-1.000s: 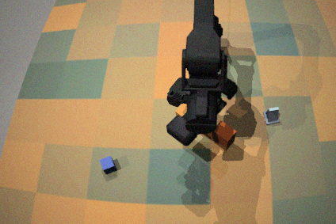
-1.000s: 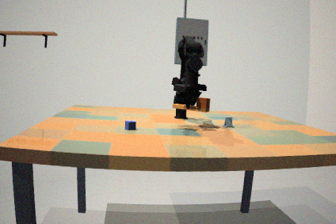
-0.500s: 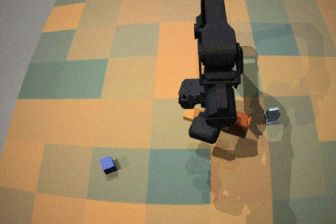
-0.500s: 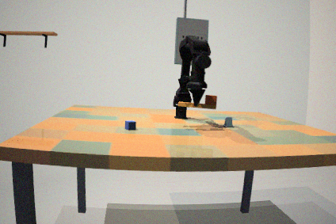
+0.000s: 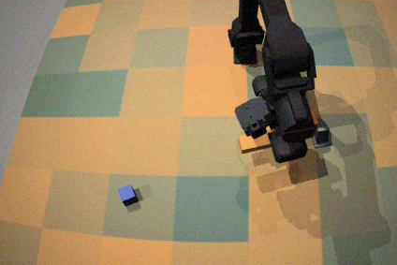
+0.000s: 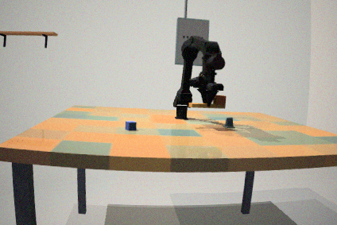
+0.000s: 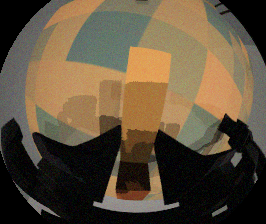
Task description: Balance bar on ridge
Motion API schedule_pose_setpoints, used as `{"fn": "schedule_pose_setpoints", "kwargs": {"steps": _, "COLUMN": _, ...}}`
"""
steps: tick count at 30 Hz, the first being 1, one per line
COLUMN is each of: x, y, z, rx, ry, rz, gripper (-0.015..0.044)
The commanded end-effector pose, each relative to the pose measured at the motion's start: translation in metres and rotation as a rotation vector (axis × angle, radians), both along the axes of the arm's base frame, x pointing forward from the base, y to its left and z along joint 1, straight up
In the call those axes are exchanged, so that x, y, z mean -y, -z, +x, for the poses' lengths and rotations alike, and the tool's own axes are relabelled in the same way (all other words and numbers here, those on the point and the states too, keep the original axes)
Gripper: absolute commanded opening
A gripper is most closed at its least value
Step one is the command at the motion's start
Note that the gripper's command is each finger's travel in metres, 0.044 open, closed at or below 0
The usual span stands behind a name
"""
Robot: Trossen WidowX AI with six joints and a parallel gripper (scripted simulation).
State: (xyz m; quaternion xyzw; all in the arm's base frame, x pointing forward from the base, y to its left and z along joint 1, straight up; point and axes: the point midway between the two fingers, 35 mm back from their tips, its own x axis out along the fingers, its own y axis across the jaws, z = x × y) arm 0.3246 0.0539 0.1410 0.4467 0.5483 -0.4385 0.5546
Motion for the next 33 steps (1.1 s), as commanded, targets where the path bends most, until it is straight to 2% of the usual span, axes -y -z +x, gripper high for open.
{"fn": "schedule_pose_setpoints", "kwargs": {"steps": 1, "x": -0.012, "y": -0.003, "z": -0.004, "rx": 0.012, "ry": -0.166, "rz": -0.002, "gripper": 0.0000}}
{"fn": "schedule_pose_setpoints", "kwargs": {"steps": 33, "x": -0.110, "y": -0.004, "z": -0.024, "rx": 0.019, "ry": -1.398, "rz": -0.019, "gripper": 0.0000}}
